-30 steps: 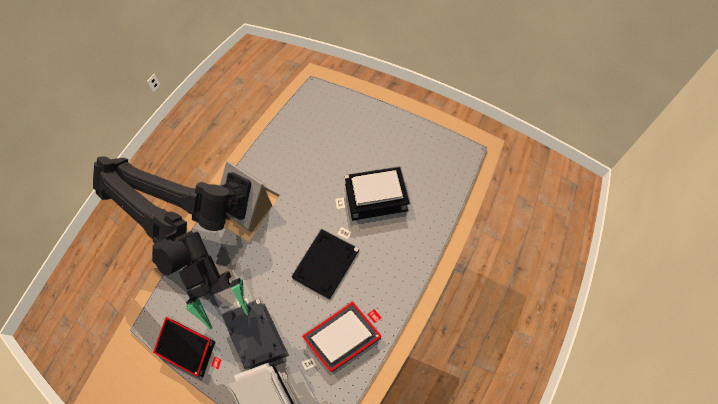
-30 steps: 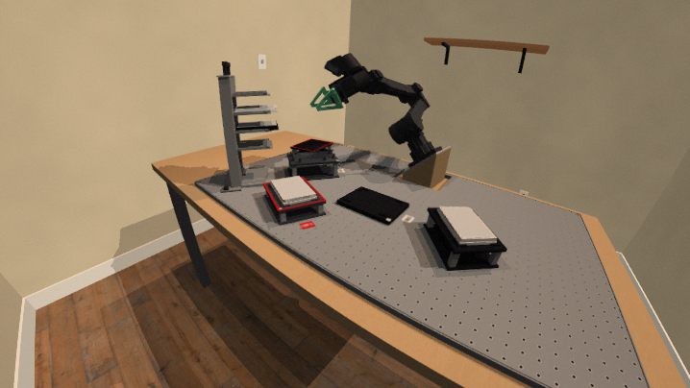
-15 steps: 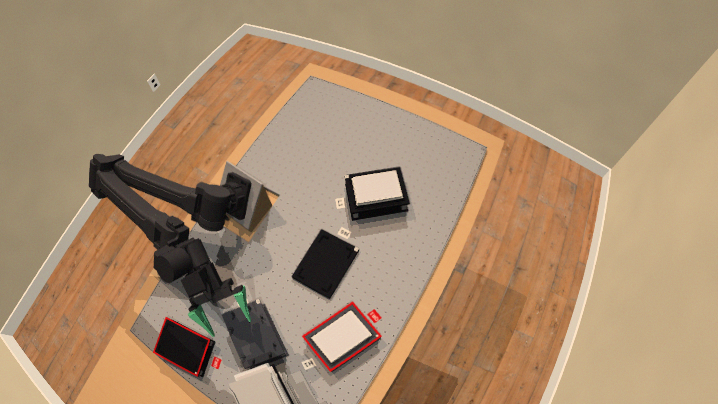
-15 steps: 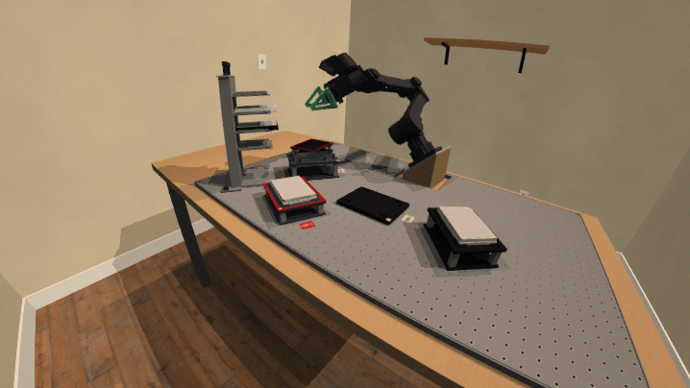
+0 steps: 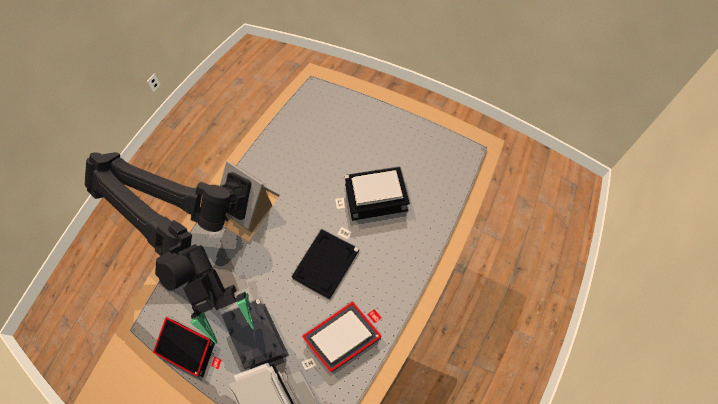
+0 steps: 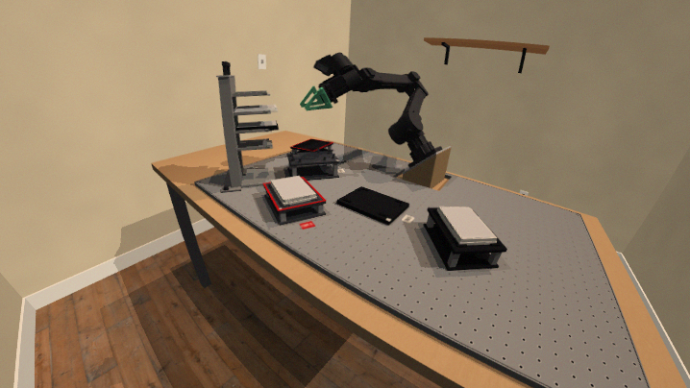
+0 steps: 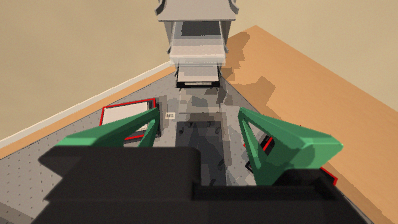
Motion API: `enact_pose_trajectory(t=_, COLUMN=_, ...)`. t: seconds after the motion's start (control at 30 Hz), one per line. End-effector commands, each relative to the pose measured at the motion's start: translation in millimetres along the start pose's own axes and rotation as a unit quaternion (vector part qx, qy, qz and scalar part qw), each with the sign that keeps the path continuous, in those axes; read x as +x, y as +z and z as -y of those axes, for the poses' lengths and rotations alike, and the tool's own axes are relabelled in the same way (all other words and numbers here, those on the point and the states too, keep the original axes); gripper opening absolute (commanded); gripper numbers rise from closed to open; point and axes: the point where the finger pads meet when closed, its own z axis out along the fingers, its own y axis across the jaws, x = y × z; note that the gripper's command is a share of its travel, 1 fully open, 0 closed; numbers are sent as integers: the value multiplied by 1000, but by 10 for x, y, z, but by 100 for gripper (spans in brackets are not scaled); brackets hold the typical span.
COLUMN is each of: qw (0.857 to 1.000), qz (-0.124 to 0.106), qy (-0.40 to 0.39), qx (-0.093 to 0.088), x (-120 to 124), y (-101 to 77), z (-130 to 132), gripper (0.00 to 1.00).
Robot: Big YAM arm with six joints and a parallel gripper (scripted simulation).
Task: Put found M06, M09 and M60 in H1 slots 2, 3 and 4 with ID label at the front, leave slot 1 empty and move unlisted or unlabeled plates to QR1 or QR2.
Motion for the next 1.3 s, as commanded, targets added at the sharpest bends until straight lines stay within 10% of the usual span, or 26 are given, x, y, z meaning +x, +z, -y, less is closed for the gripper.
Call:
enact_pose_trajectory(t=0.0, qw=1000, qz=15, qy=14, qx=16, x=-270, y=64, z=191, gripper=100)
enact_pose_trajectory(t=1.27, qw=1000, qz=12, qy=8, qx=14, x=-426, y=475, z=140, gripper=100)
